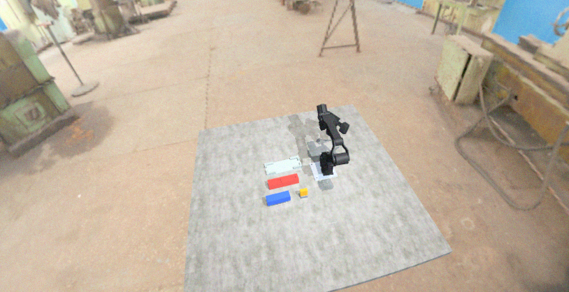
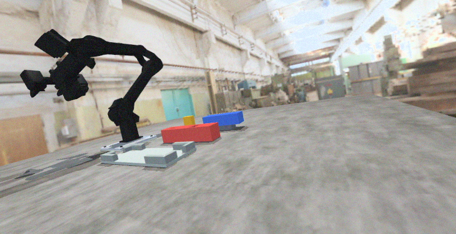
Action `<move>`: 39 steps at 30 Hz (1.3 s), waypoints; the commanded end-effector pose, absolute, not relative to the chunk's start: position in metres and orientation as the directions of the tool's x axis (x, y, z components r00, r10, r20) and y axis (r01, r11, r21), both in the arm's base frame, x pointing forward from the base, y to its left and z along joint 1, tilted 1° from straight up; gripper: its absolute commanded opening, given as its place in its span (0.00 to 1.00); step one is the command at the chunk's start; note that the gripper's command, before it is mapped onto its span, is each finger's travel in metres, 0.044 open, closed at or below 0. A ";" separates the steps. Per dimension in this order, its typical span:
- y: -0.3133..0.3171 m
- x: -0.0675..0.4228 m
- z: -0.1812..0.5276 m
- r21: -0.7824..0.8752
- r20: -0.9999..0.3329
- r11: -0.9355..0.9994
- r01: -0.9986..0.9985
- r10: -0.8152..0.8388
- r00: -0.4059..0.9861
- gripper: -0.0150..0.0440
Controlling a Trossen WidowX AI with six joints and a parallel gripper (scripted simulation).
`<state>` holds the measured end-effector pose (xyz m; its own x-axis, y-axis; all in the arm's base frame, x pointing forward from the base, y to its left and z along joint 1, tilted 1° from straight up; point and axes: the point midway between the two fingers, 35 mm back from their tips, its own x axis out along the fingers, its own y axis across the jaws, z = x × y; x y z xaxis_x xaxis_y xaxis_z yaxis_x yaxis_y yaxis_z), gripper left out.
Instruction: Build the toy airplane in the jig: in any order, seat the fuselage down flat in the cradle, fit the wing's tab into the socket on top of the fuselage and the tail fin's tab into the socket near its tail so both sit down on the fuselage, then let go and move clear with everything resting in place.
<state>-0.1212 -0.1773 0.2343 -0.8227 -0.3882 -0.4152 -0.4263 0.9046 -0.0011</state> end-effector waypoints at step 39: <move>0.038 0.280 0.150 -0.018 -1.000 0.994 -0.107 -0.017 0.013 1.00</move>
